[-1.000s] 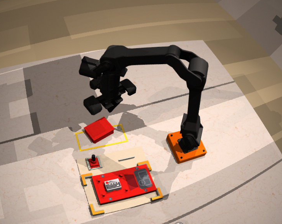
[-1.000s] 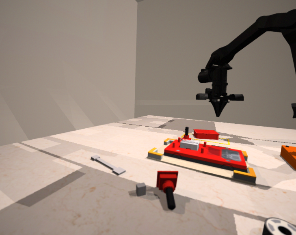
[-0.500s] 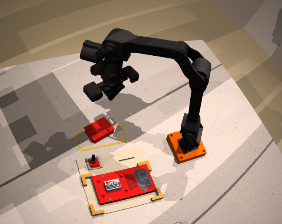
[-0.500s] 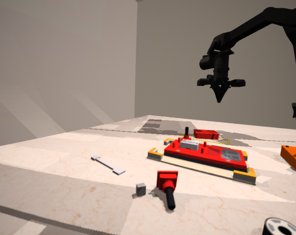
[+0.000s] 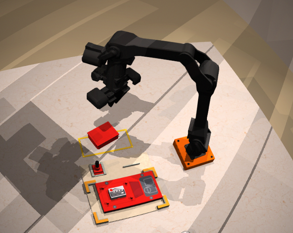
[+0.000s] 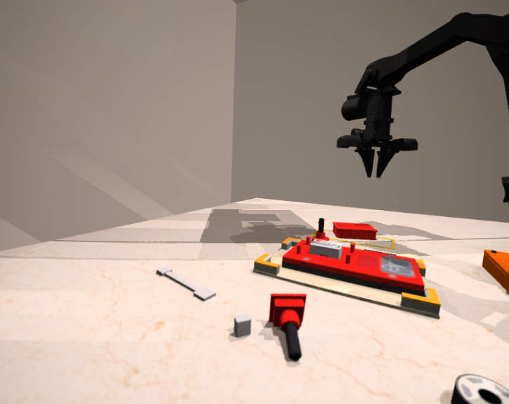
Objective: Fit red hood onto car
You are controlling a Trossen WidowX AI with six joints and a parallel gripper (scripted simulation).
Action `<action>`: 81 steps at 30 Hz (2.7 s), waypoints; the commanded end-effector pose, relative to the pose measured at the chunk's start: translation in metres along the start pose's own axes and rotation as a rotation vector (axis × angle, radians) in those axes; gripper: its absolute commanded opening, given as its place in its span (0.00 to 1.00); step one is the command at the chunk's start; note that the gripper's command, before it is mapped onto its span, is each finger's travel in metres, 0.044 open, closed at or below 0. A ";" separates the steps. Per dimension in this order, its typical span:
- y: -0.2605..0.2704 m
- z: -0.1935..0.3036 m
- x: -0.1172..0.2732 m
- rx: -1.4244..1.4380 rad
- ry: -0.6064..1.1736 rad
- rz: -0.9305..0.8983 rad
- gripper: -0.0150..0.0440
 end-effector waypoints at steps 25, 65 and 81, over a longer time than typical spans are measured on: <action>0.040 0.006 -0.072 1.423 0.019 -0.006 1.00; 0.043 0.007 -0.093 1.423 0.019 -0.006 1.00; 0.043 0.007 -0.103 1.423 0.019 -0.006 1.00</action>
Point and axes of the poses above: the point midway between the two fingers, 35 mm back from their tips, its own x axis back along the fingers, its own y axis across the jaws, z = x × y, the point moved 9 cm from there along x, back along the fingers, and after that the axes turned 10 degrees about -x, right-handed, at the moved point
